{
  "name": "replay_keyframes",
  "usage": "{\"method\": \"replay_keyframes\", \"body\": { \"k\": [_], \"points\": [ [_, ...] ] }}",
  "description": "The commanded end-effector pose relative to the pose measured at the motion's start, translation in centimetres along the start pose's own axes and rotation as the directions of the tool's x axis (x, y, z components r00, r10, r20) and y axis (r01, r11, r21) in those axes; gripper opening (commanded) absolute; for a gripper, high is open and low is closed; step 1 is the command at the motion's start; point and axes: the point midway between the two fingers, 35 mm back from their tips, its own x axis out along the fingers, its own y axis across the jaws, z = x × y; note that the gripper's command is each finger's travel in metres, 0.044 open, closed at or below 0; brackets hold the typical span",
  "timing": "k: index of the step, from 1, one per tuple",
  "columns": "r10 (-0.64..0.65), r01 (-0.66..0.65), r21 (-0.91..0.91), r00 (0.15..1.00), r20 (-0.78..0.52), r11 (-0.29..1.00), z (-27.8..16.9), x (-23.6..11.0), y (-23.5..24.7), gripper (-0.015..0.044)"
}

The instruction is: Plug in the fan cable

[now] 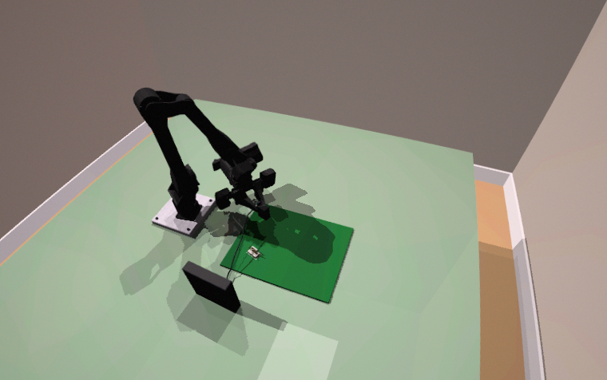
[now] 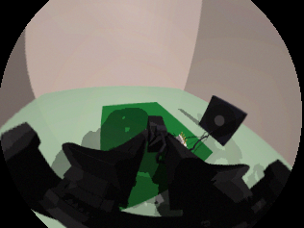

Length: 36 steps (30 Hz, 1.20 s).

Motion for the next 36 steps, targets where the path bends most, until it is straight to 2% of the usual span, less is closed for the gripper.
{"method": "replay_keyframes", "body": {
  "k": [1, 36],
  "points": [
    [-0.002, 0.002, -0.004, 1.000, 0.005, 1.000, -0.4, 0.1, -0.2, 0.0000],
    [-0.002, 0.002, -0.005, 1.000, 0.004, 1.000, -3.7, 0.7, -0.1, 0.0000]
  ]
}}
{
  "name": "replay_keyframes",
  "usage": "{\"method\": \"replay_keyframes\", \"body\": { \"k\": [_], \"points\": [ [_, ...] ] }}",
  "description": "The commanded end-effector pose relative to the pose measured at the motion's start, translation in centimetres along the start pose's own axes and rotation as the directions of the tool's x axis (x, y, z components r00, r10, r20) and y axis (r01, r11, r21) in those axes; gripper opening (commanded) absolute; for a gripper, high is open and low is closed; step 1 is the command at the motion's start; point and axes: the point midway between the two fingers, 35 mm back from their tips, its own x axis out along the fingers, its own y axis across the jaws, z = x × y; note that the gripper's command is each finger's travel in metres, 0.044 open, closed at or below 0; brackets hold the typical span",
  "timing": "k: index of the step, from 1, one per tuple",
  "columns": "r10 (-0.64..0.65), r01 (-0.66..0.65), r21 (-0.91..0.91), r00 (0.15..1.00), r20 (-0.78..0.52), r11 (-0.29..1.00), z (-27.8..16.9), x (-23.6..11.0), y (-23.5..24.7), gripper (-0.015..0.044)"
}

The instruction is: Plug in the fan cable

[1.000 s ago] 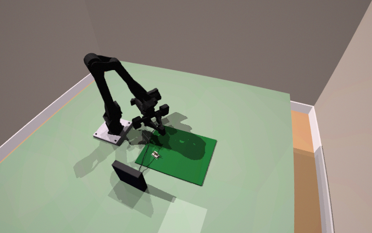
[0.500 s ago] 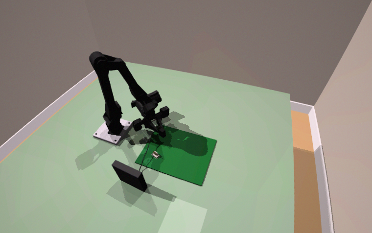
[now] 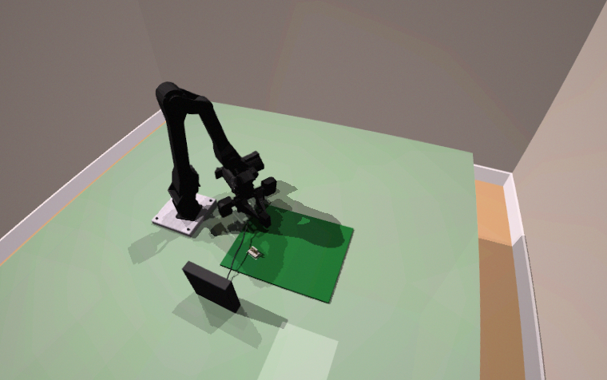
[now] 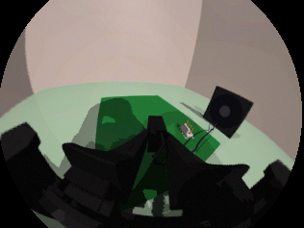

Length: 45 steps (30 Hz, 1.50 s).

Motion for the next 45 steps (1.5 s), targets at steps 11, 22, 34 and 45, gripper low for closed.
{"method": "replay_keyframes", "body": {
  "k": [11, 22, 34, 45],
  "points": [
    [-0.001, 0.001, -0.003, 1.000, 0.005, 1.000, -1.3, 0.3, -0.1, 0.0000],
    [0.000, 0.000, -0.001, 1.000, 0.000, 1.000, -1.3, 0.3, 0.0, 0.0000],
    [0.000, 0.000, -0.001, 1.000, 0.000, 1.000, -1.3, 0.3, 0.0, 0.0000],
    [0.000, 0.000, -0.001, 1.000, 0.000, 1.000, -1.3, 0.3, 0.0, 0.0000]
  ]
}}
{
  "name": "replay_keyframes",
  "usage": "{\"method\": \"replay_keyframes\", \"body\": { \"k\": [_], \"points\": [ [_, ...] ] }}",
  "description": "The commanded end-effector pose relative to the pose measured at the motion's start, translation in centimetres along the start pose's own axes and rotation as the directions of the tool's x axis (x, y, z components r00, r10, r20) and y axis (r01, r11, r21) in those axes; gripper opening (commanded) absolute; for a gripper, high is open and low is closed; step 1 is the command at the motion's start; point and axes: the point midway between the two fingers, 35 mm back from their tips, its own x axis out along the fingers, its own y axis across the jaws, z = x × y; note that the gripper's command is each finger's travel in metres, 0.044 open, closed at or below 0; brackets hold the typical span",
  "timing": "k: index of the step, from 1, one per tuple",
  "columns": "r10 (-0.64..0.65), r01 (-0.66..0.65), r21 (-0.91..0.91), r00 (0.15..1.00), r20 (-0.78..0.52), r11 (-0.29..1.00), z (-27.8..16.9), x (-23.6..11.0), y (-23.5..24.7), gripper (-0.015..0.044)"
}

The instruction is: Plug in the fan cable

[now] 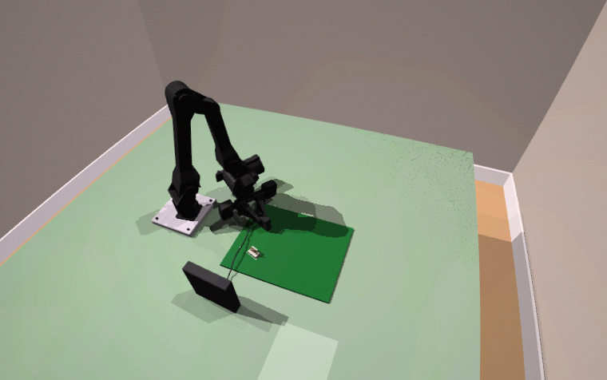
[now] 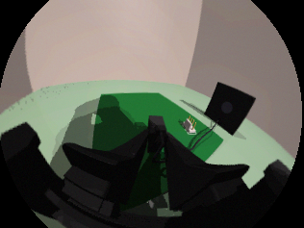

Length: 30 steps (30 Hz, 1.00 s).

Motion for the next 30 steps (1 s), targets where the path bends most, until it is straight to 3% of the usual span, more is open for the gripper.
{"method": "replay_keyframes", "body": {
  "k": [1, 13, 19, 30],
  "points": [
    [0.000, 0.000, -0.001, 1.000, 0.000, 1.000, 0.02, 0.00, -0.01, 0.0000],
    [0.000, 0.000, -0.001, 1.000, 0.000, 1.000, 0.02, 0.00, -0.01, 0.0000],
    [0.000, 0.000, 0.000, 1.000, 0.000, 1.000, 0.00, 0.00, 0.00, 0.0140],
    [0.000, 0.000, 0.000, 1.000, 0.000, 1.000, 0.00, 0.00, 0.00, 0.0140]
  ]
}}
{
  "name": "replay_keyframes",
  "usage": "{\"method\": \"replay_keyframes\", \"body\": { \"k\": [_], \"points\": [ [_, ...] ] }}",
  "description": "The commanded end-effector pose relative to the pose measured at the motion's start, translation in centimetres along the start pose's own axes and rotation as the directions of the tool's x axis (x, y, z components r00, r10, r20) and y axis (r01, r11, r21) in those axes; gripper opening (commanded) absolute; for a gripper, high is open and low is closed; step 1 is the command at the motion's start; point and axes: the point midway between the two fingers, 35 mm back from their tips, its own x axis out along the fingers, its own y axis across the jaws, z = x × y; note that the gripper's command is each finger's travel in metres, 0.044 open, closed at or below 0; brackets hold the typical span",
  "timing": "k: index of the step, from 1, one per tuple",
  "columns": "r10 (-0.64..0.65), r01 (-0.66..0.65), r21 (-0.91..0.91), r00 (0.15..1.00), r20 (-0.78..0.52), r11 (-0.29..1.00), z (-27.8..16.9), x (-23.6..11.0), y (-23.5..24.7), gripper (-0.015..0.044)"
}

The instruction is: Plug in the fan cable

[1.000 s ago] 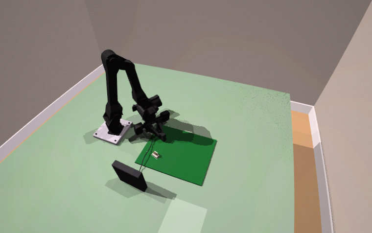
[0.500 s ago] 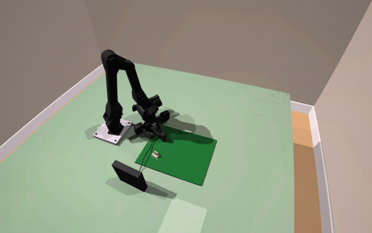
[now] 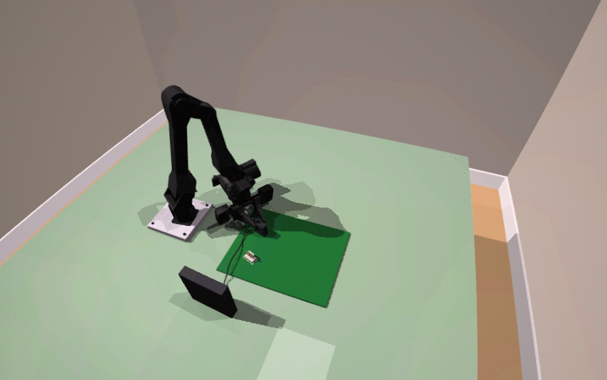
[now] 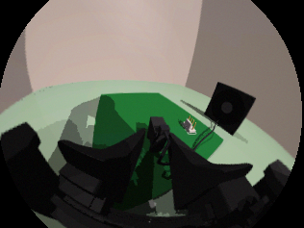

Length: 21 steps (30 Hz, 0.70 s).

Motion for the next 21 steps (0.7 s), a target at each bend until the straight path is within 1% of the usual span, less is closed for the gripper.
{"method": "replay_keyframes", "body": {
  "k": [1, 14, 21],
  "points": [
    [0.000, 0.000, 0.000, 1.000, 0.000, 1.000, 0.00, 0.00, 0.00, 0.0140],
    [0.001, -0.001, 0.000, 1.000, -0.001, 1.000, -0.01, -0.03, 0.01, 0.0140],
    [0.025, -0.025, -0.003, 0.999, -0.035, 1.000, -0.48, -0.99, 0.47, 0.0140]
  ]
}}
